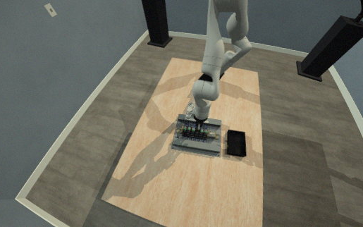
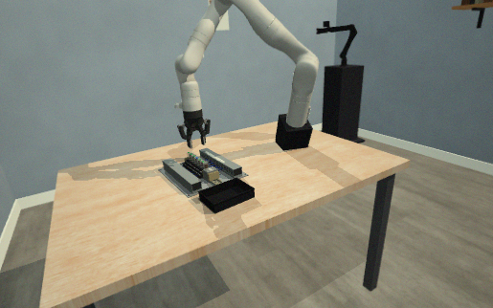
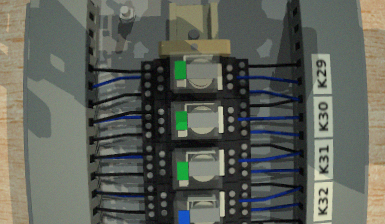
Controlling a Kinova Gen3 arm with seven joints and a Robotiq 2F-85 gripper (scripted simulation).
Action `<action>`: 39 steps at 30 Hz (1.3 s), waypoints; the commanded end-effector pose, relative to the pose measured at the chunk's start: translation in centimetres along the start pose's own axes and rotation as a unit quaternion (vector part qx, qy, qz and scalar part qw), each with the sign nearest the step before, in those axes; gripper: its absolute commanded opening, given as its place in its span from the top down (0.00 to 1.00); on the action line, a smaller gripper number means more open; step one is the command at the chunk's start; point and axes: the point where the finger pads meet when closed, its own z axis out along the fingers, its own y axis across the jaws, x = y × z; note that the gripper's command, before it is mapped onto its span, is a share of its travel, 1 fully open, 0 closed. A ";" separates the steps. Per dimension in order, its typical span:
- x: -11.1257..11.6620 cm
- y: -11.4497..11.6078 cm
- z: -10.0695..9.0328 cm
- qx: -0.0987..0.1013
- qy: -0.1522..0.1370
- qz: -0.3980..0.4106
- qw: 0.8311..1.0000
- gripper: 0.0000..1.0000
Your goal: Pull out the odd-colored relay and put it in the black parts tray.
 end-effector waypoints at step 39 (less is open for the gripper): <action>0.0 -0.1 2.2 0.001 0.001 0.000 1.000 0.39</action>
